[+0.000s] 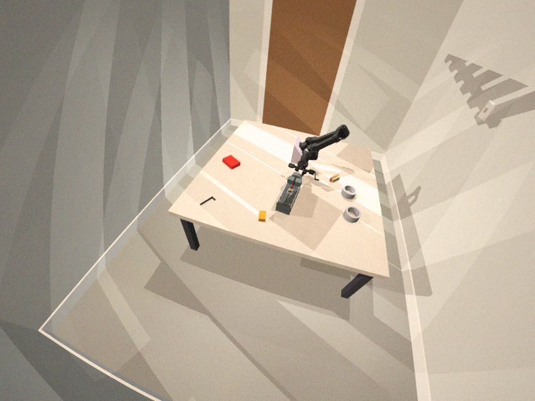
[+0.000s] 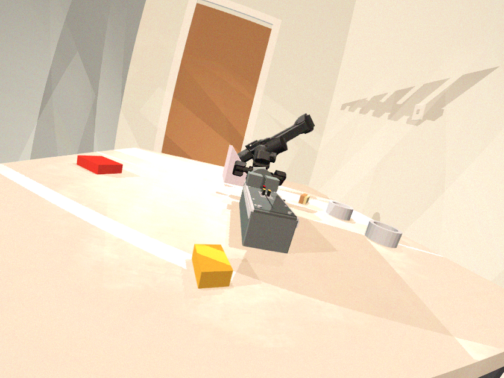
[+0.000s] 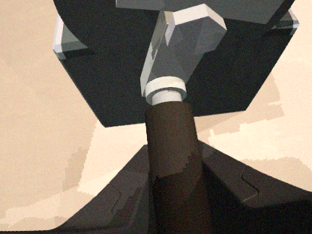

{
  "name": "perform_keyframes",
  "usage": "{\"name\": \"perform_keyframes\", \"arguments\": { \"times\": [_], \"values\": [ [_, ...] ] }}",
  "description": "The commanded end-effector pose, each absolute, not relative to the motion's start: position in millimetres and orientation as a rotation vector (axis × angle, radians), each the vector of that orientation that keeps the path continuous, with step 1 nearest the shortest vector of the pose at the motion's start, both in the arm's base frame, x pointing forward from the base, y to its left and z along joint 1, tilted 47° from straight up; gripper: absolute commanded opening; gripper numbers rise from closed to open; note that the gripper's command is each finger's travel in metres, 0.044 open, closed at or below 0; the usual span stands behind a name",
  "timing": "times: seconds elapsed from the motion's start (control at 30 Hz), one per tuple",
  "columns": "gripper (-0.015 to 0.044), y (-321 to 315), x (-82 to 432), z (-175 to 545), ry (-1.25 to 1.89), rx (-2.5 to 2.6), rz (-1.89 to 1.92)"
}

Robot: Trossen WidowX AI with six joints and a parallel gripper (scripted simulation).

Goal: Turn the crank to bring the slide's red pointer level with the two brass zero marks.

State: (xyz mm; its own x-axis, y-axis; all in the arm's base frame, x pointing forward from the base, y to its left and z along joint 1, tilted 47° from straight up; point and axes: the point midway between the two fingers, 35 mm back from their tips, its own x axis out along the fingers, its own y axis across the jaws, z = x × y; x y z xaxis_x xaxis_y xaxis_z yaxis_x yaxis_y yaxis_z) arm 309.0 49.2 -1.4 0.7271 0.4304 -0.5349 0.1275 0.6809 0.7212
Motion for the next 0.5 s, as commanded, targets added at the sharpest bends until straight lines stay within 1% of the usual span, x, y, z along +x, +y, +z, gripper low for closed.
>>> {"name": "perform_keyframes", "arguments": {
  "times": [0.0, 0.47],
  "values": [
    [0.0000, 49.4, 309.1, -0.9, 0.757, 0.826, 0.189],
    [0.0000, 53.9, 309.8, 8.8, 0.757, 0.826, 0.189]
  ]
}}
